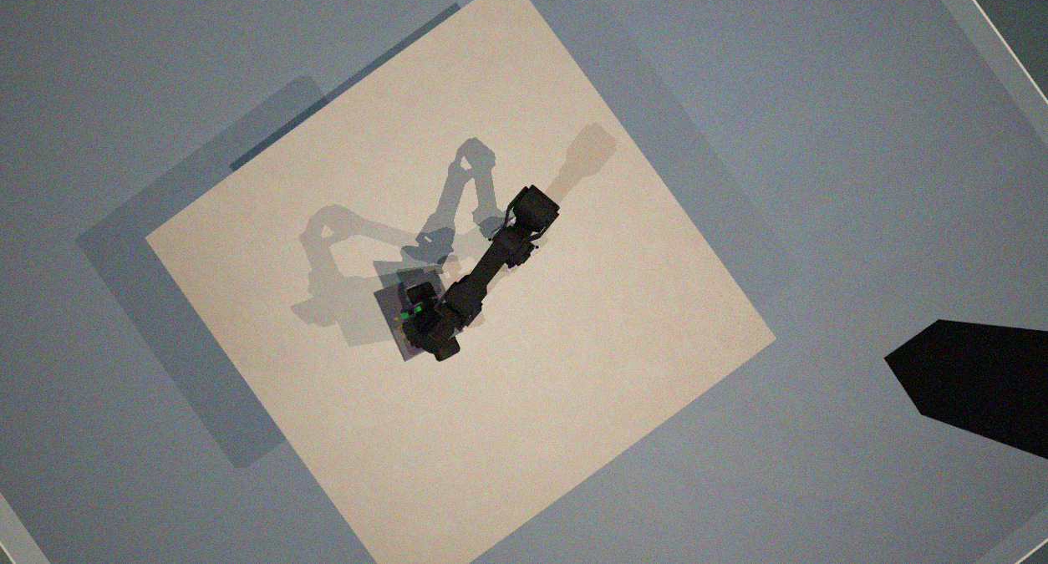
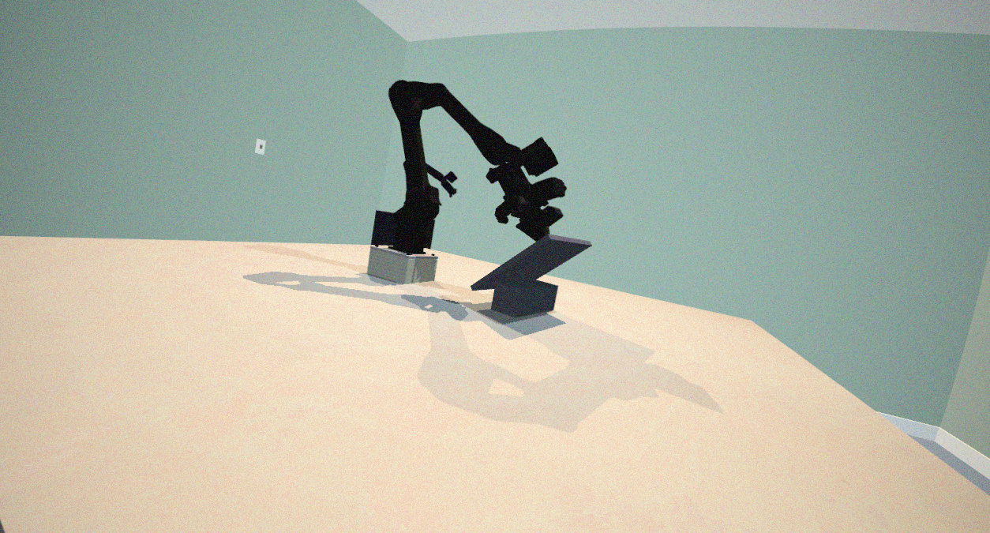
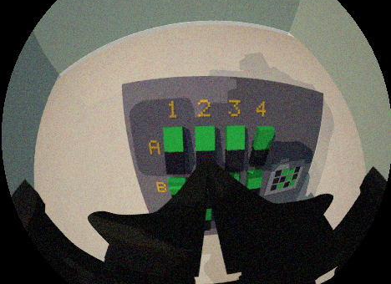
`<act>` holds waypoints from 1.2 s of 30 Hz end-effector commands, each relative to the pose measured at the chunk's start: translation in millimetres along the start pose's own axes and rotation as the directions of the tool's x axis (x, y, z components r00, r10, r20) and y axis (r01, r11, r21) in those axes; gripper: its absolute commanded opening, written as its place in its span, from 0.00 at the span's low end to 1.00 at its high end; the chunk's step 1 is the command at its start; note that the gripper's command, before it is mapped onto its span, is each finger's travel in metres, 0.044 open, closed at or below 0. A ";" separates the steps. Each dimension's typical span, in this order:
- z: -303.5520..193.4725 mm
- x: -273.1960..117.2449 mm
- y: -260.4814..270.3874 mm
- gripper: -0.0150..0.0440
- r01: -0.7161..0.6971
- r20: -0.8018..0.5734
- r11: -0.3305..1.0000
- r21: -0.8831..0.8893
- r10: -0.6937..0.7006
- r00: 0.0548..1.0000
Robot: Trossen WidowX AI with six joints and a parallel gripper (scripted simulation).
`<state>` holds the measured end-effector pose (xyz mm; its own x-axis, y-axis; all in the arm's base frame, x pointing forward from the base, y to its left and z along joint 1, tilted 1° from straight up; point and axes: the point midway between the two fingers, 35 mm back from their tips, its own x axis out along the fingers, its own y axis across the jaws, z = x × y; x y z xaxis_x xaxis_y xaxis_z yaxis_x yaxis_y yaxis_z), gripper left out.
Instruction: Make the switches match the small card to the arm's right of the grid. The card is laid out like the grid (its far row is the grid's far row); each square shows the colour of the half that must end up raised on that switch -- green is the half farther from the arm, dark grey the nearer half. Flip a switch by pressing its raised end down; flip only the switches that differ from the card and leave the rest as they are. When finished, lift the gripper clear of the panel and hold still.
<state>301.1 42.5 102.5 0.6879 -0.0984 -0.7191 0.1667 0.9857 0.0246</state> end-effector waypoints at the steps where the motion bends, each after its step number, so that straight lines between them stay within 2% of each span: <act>1: -0.2 0.4 0.5 0.25 -0.003 -0.001 1.000 -0.004 0.003 1.000; 36: -0.3 5.1 0.5 0.25 -0.003 0.000 1.000 -0.004 0.003 1.000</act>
<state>303.7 42.2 99.5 0.6878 -0.0975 -0.7193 0.1660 0.9858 0.0251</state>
